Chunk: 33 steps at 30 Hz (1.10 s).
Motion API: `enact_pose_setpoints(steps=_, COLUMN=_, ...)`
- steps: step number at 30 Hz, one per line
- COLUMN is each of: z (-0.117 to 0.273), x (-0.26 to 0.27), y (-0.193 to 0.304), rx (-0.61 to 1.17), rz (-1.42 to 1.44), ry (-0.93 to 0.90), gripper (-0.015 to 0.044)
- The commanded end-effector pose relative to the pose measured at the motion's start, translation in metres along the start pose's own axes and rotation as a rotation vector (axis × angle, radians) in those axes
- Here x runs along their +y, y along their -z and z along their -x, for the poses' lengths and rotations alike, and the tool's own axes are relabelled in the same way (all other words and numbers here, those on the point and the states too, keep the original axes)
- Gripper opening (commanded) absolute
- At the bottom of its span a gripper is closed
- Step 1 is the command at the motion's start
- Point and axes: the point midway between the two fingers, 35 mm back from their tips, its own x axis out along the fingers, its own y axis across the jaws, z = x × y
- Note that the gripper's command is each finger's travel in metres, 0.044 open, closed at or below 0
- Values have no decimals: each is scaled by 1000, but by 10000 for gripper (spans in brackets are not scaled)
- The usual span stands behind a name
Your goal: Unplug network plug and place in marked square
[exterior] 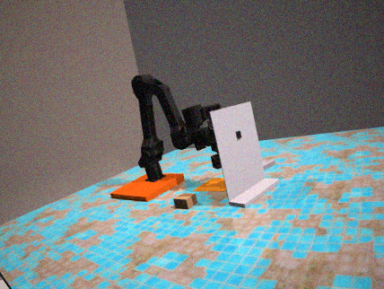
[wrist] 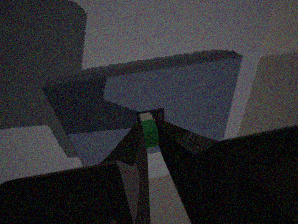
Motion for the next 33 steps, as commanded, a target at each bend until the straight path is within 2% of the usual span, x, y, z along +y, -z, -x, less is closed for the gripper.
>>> enact_pose_setpoints(steps=1, z=3, x=0, y=1, rx=-3, rz=1, ry=-1, gripper=0)
enact_pose_setpoints(steps=33, z=24, x=1, y=5, rx=-3, rz=1, ry=-3, gripper=0)
